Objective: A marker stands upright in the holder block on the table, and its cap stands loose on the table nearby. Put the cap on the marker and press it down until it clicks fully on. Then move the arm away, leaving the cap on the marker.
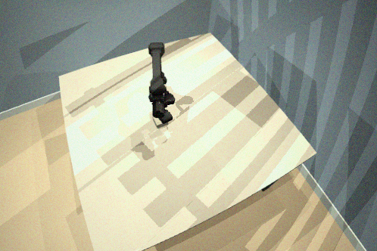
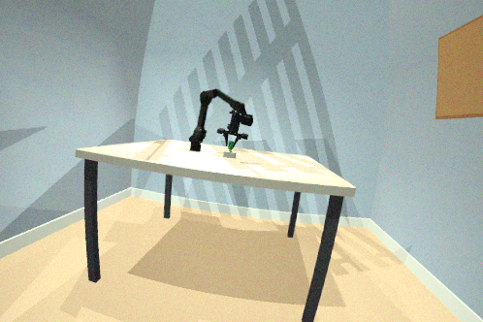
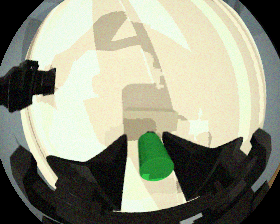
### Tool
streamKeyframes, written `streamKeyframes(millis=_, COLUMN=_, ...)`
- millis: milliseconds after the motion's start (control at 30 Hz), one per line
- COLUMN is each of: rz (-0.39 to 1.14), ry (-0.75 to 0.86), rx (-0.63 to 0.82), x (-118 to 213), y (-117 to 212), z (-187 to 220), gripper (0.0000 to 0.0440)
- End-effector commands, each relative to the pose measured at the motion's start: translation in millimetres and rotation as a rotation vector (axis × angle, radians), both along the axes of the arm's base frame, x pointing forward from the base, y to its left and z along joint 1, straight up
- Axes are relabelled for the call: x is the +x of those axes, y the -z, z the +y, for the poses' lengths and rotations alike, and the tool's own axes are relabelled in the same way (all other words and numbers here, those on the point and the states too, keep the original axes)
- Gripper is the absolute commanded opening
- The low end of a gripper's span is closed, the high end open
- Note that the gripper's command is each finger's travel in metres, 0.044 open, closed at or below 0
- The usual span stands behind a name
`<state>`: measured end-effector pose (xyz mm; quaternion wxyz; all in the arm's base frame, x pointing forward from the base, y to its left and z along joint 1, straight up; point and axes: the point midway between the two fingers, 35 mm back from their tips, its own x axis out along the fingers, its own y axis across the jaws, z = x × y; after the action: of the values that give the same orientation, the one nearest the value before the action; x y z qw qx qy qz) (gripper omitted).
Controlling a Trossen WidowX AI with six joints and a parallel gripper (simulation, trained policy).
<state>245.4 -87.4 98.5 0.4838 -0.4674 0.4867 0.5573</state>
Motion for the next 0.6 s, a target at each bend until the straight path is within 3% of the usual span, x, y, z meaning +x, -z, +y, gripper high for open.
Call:
streamKeyframes(millis=0, rz=0.055, ry=-0.003, rx=0.034, x=-15.1, y=5.6, z=8.1, gripper=0.0214)
streamKeyframes(millis=167, rz=0.052, ry=0.002, rx=0.047, x=-18.2, y=5.3, z=11.2, gripper=0.0292)
streamKeyframes(millis=367, rz=0.018, ry=0.011, rx=0.043, x=-17.4, y=3.3, z=12.0, gripper=0.044)
streamKeyframes(millis=567, rz=-0.053, ry=0.021, rx=0.022, x=-10.3, y=-7.2, z=9.9, gripper=0.044)
